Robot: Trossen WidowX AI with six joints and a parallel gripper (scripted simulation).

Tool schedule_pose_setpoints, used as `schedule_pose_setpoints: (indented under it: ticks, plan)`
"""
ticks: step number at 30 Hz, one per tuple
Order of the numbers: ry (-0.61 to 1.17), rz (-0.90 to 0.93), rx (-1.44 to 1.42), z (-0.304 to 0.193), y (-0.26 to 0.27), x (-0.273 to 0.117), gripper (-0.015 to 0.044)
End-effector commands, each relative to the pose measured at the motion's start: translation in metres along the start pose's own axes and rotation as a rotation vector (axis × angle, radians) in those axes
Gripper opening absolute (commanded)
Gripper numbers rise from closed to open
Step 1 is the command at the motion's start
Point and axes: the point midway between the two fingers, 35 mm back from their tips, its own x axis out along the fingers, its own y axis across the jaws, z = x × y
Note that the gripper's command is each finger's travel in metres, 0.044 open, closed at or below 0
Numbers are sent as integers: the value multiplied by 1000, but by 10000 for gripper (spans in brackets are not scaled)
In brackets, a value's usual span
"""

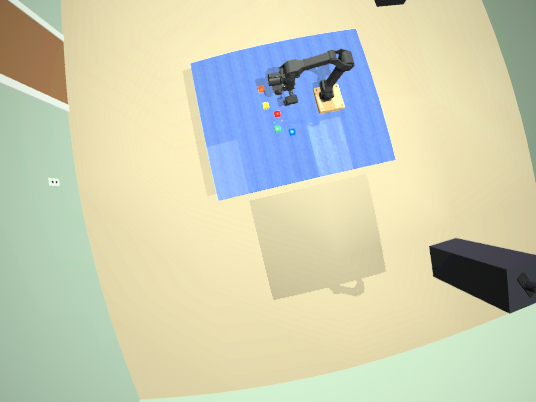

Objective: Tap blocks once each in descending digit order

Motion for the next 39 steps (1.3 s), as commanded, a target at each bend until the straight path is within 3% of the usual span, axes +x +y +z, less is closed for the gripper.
schedule_pose_setpoints:
  ticks: [1, 16, 23, 39]
  plan:
    - [6, 1, 5, -4, 3, 2, 400]
    - [6, 1, 5, -2, 4, 1, 400]
    - [1, 6, 5, 67, 58, 1, 400]
    - [1, 6, 5, 69, 60, 1, 400]
